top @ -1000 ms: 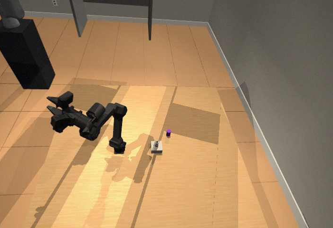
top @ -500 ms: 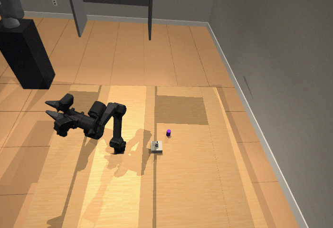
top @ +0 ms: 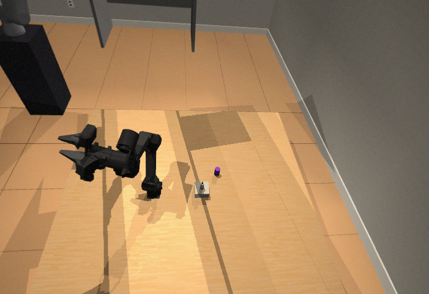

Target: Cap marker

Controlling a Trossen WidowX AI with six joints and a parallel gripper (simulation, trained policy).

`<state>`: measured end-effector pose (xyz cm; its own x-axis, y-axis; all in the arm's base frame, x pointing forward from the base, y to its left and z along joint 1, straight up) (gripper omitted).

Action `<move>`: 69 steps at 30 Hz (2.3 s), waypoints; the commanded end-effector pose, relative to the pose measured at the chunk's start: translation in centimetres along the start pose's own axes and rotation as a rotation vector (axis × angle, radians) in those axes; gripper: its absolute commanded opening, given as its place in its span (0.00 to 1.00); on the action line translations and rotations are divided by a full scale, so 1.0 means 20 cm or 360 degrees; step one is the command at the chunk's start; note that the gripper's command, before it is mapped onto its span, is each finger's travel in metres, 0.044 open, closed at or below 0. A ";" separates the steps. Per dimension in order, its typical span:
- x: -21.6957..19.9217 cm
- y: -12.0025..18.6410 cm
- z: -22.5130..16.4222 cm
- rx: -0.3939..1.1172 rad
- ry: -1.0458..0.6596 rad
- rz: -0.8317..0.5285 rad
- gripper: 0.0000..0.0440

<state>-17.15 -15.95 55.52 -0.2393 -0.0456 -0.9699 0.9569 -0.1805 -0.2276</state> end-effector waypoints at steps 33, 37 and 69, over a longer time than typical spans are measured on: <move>-0.05 0.29 0.25 -0.0520 -0.0039 0.0090 0.67; -0.06 0.33 0.27 -0.0576 -0.0045 0.0102 0.67; -0.06 0.68 0.40 -0.1009 -0.0104 0.0200 0.67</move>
<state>-5.68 -25.98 54.40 -0.1189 -0.0913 -0.9887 0.8908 0.4300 -0.1468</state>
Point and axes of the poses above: the point midway between the two fingers, 35 mm back from their tips, its own y axis back along the fingers, its own x axis across the jaws, z = x × y, the point moved 2 cm from there along y, back along the fingers, and after that the axes turned 3 degrees about y, right-handed, at the moved point
